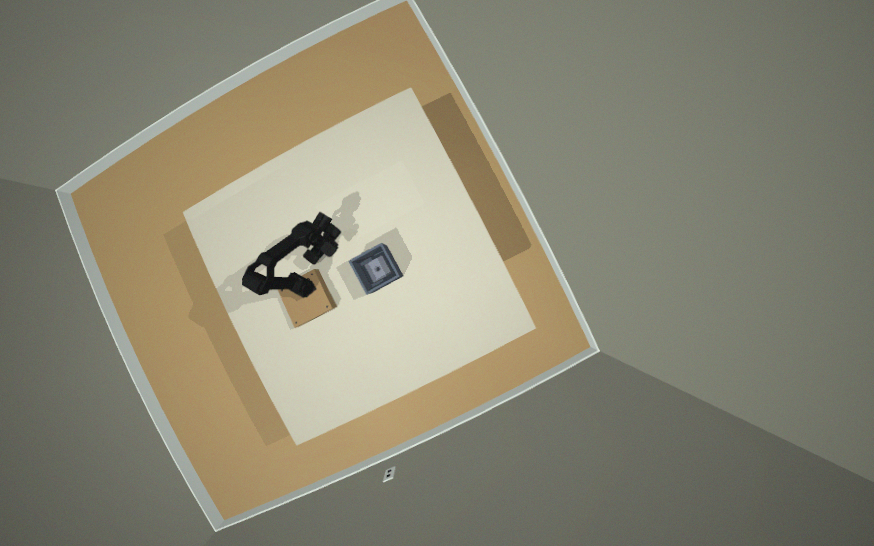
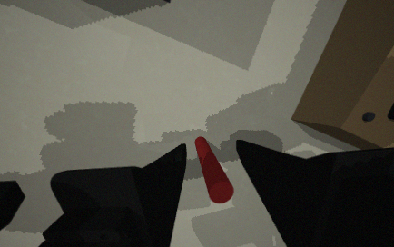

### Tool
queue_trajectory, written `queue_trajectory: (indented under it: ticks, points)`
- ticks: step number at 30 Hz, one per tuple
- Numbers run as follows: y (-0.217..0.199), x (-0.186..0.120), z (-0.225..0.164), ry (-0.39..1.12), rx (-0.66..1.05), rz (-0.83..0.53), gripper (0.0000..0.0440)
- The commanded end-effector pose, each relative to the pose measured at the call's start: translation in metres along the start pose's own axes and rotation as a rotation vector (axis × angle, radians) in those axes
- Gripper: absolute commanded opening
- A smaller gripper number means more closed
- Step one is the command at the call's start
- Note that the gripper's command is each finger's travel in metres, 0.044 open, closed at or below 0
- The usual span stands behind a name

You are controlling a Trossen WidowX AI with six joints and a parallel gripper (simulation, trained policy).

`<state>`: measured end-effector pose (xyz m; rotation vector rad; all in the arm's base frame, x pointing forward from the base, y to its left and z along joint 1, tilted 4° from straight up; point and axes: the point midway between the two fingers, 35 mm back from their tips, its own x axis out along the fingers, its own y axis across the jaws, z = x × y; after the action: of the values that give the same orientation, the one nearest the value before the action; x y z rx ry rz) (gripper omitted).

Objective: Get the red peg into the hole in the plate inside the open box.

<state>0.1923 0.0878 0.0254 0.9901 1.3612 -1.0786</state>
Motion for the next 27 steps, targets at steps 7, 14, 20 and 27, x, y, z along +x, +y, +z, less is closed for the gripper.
queue_trajectory:
  ticks: [7,14,20,27]
  points:
    - [0.013,0.002,-0.004,0.007,-0.059,0.018,0.0]
    - [0.025,-0.021,0.0,0.039,-0.042,0.1,0.0]
    - [0.03,-0.044,0.003,0.064,-0.033,0.162,0.0]
    - [0.036,-0.075,0.013,0.071,-0.034,0.232,0.0]
